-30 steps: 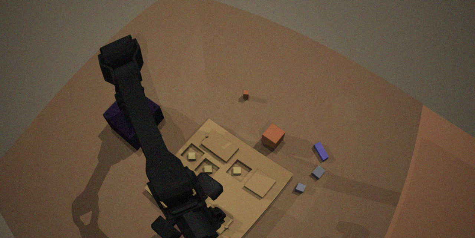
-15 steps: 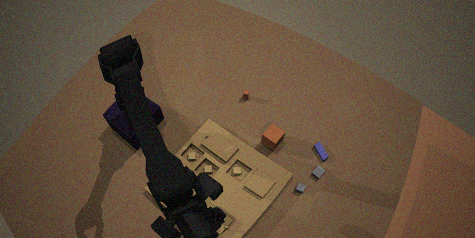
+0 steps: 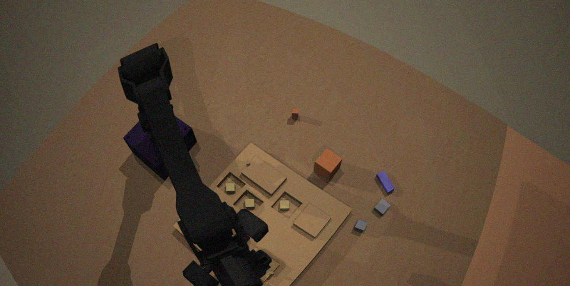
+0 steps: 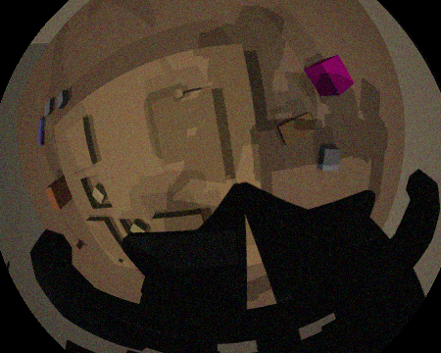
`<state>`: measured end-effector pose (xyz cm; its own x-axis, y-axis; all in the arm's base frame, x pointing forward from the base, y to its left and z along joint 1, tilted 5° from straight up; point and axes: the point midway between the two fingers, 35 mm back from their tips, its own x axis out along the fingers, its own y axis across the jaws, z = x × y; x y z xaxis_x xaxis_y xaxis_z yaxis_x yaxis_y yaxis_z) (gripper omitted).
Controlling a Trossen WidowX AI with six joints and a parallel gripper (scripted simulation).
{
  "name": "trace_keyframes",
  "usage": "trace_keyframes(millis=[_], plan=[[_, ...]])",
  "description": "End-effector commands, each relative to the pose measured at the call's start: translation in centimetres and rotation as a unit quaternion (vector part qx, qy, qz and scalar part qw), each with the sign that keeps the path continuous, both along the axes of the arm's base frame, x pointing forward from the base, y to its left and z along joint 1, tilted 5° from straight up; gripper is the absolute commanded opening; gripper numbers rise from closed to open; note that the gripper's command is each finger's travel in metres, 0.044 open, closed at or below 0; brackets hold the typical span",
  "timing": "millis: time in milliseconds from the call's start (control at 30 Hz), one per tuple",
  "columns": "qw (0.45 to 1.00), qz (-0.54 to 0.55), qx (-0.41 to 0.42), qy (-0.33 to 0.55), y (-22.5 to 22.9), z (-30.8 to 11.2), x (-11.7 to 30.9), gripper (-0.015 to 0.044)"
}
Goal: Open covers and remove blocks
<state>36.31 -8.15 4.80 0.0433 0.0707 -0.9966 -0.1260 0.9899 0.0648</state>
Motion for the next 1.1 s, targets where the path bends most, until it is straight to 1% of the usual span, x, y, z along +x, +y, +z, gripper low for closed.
trace_keyframes(millis=[0,1067], plan=[[1.000,0.001,0.002,0.002,0.1,-0.6,-0.1,0.0000],[1.000,0.001,0.003,0.002,0.4,-3.7,0.1,0.0000]])
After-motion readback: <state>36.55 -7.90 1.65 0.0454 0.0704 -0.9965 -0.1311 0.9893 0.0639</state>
